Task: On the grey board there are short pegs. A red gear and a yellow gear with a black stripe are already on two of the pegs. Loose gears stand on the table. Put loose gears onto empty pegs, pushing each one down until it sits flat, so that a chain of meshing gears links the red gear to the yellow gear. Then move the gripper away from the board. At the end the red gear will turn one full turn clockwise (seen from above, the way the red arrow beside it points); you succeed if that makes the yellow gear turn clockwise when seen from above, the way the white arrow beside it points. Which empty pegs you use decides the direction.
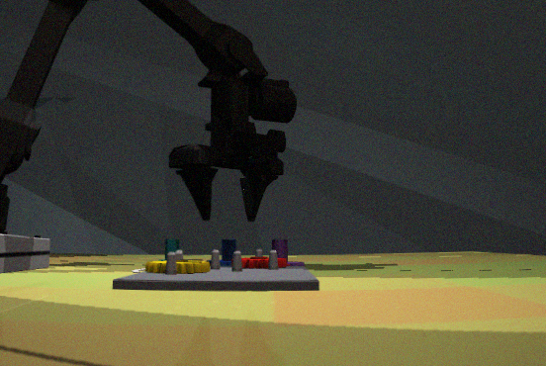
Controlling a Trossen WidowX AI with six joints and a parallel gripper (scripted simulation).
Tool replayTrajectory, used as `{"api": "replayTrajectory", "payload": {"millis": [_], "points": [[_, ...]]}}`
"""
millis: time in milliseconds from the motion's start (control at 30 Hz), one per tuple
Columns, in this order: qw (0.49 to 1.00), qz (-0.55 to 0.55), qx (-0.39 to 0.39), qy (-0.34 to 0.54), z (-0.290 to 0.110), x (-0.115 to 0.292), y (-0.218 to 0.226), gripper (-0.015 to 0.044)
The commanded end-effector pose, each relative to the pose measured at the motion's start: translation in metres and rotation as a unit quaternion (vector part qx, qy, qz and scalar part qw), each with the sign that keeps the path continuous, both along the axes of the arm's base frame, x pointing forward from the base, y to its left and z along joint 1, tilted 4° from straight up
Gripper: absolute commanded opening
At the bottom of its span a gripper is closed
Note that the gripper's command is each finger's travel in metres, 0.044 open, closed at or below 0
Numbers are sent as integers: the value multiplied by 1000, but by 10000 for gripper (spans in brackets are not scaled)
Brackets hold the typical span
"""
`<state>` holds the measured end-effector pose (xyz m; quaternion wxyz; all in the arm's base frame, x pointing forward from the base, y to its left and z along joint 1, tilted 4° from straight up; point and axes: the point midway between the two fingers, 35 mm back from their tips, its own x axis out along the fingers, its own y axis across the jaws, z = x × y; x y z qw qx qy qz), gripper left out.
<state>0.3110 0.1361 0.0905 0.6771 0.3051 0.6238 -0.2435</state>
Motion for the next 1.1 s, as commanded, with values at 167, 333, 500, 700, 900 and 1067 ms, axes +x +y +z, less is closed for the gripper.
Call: {"api": "replayTrajectory", "payload": {"millis": [167,333,500,700,900,1067], "points": [[1000,-12,-1,7,-13,0,-1,440],[1000,-12,-1,7,-16,0,-1,440],[1000,-12,-1,7,-24,1,0,440],[1000,-12,-1,7,-34,2,0,440],[1000,-12,-1,7,-41,2,0,440],[1000,-12,-1,7,-41,2,0,414]]}}
